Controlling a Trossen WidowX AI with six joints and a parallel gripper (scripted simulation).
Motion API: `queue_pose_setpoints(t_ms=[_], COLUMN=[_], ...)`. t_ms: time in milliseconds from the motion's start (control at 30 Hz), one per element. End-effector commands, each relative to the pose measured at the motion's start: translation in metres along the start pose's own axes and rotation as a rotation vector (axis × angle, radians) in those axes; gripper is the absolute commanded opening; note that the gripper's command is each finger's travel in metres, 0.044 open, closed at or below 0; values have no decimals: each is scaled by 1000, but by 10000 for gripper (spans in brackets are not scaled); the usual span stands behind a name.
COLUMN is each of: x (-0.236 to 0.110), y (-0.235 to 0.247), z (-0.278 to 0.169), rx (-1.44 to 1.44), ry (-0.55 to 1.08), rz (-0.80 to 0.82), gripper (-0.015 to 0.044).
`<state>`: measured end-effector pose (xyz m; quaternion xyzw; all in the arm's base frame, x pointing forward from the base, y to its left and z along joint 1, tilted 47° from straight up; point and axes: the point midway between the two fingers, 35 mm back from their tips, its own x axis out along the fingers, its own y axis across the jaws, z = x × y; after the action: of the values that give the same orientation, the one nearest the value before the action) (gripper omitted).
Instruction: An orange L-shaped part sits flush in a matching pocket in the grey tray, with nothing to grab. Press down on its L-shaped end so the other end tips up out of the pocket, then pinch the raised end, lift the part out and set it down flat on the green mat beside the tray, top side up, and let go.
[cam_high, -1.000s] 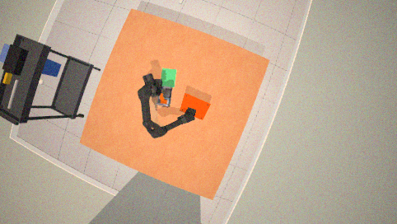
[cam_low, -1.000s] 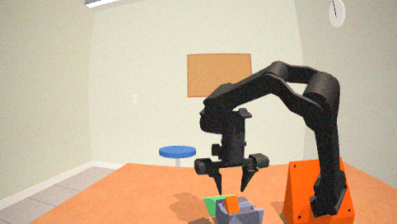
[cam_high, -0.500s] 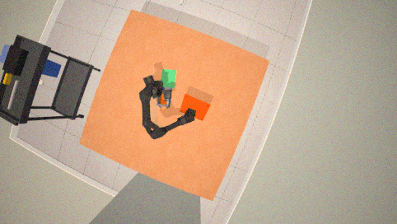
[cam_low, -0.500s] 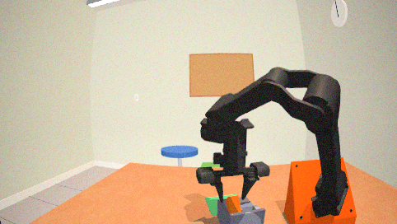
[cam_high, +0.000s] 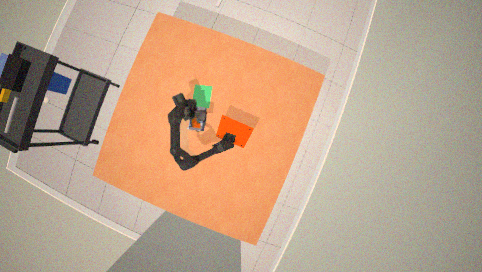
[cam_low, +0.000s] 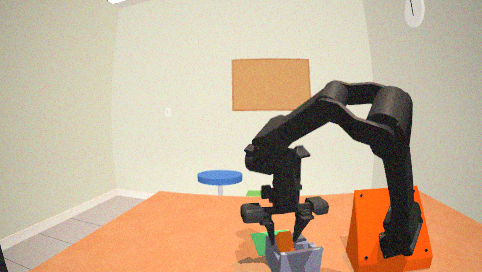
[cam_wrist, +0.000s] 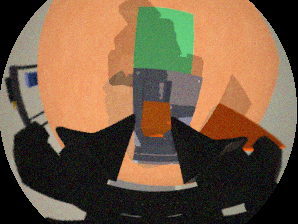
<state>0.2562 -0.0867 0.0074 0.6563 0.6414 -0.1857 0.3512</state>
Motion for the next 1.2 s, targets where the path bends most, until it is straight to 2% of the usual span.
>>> queue_pose_setpoints(t_ms=[0,333,433,1167], x=[0,0,0,-24], y=[0,0,0,-1], z=[0,0,0,0], rx=[-1,-1,-1,8], ry=[0,0,0,4], rz=[0,0,0,0], gripper=[149,82,3,0])
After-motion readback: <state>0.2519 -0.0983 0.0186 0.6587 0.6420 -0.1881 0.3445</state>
